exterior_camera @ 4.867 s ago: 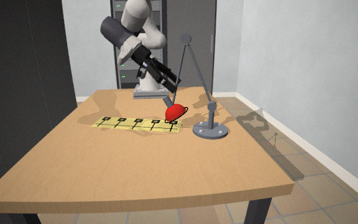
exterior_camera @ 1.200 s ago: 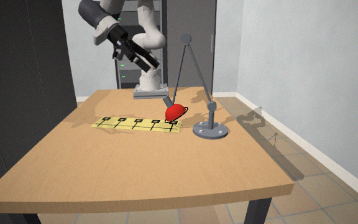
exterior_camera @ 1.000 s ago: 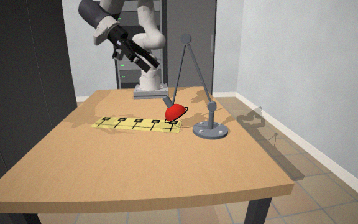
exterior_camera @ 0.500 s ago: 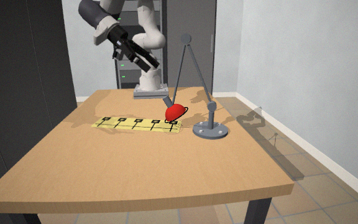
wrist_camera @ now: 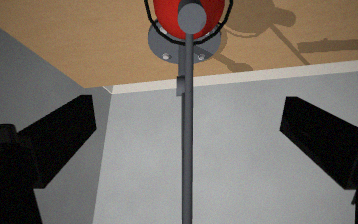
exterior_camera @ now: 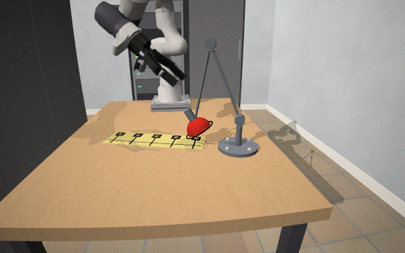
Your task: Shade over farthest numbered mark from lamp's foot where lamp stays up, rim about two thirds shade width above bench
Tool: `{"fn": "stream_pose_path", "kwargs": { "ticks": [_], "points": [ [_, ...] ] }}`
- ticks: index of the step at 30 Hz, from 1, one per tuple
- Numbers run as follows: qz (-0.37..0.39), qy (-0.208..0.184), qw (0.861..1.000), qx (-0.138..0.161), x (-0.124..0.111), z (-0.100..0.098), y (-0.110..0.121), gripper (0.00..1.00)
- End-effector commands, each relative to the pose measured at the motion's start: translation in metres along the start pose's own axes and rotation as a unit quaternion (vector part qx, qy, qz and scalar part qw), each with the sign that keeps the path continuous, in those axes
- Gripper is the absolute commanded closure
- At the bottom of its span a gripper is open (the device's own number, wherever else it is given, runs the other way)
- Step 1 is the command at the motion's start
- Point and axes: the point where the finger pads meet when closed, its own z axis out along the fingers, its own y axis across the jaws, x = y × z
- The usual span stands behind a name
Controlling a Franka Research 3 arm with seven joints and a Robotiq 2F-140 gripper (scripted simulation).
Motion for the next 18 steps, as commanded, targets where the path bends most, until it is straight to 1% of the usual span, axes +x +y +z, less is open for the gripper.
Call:
{"fn": "stream_pose_path", "kwargs": {
  "ticks": [1, 3, 5, 18],
  "points": [
    [0.0, 0.001, 1.0, 0.006, 0.0, 0.009, -0.004, 0.0],
    [0.001, 0.001, 1.0, 0.006, -0.001, 0.014, -0.003, 0.0],
    [0.001, 0.001, 1.0, 0.006, -0.001, 0.014, -0.003, 0.0],
    [0.004, 0.0, 1.0, -0.004, -0.004, 0.049, 0.006, 0.0]
  ]
}}
